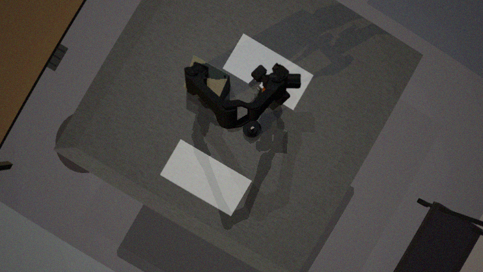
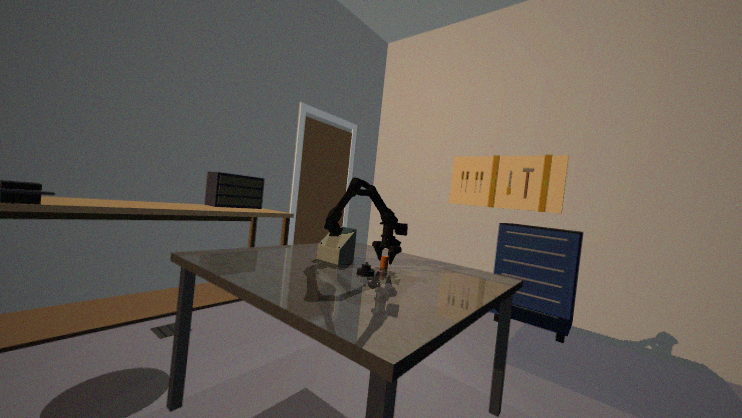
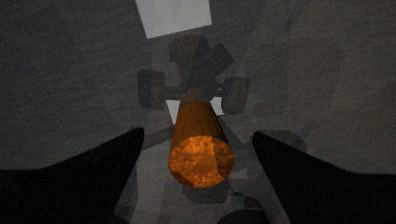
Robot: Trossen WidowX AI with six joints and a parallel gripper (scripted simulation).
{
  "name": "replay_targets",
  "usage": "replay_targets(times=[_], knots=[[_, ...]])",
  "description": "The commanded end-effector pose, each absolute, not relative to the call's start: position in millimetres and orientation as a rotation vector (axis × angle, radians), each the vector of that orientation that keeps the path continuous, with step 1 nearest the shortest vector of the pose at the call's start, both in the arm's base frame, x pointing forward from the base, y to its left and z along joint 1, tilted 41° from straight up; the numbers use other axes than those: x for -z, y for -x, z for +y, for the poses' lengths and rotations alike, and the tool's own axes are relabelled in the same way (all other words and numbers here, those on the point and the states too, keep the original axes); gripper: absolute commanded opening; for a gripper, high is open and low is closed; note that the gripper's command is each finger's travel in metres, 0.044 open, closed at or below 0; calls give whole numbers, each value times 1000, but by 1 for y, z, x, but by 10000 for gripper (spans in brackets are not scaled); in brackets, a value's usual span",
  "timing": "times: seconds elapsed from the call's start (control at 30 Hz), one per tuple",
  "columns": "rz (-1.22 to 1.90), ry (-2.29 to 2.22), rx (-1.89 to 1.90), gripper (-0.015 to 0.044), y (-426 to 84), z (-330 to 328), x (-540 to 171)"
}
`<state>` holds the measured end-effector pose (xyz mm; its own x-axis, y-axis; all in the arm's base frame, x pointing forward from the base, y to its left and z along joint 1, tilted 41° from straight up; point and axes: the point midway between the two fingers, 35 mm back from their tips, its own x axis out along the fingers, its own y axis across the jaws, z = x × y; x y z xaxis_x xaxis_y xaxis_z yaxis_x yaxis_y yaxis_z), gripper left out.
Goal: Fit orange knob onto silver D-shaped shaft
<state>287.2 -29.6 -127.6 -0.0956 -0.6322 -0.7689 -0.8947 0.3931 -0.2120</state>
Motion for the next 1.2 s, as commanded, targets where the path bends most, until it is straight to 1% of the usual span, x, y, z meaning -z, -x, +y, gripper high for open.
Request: replay_targets(times=[0.0, 0.37, 0.7, 0.9, 1.07, 1.17], knots=[[1817, 1334, -396, 440, -286, -34, 132], [1819, 1335, -394, 440, -283, -44, 143], [1819, 1335, -394, 177, -283, -44, 143], [1819, 1335, -394, 138, -283, -44, 143], [1817, 1334, -396, 6, -285, -39, 138], [1816, 1334, -397, 0, -288, -33, 132]])
